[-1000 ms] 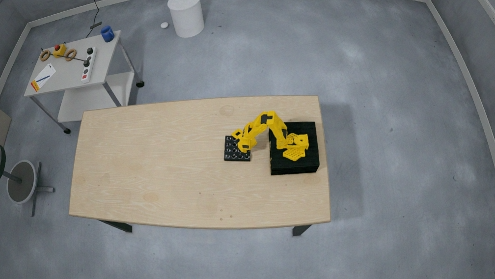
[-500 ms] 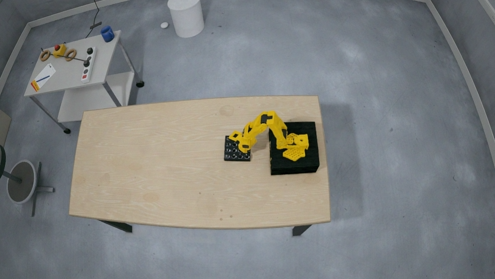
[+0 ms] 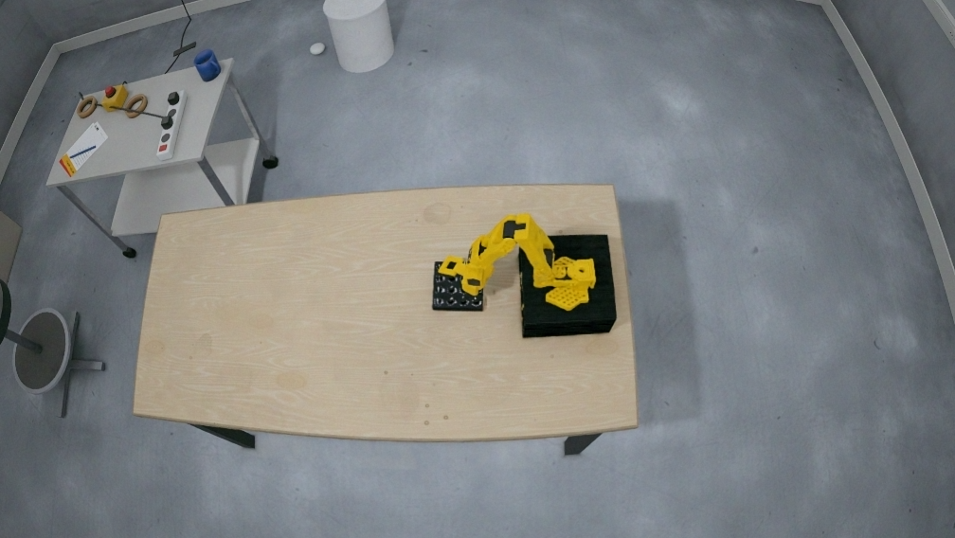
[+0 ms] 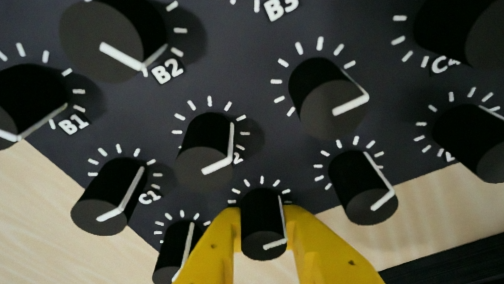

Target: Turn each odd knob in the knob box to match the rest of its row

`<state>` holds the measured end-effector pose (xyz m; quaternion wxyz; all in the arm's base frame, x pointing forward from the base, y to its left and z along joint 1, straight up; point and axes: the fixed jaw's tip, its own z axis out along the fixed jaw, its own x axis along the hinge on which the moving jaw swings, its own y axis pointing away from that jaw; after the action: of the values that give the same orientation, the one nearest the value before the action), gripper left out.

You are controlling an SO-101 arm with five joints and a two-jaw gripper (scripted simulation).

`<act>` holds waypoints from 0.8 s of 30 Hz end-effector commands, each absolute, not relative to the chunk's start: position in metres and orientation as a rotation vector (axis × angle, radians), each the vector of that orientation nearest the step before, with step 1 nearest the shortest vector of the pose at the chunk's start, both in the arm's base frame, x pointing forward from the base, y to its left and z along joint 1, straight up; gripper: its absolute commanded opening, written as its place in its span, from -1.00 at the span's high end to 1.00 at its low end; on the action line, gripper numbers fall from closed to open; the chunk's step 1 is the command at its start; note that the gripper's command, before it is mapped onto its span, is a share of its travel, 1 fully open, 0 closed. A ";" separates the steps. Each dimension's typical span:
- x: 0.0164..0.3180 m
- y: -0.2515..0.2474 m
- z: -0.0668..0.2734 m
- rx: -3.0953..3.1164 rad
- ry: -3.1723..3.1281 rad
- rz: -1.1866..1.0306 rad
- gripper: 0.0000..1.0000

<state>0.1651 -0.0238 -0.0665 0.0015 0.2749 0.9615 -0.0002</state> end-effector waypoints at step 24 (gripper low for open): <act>0.163 -0.024 -0.066 0.856 3.025 0.000 0.93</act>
<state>0.1652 -0.0238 -0.0665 0.0014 0.2742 0.9617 -0.0002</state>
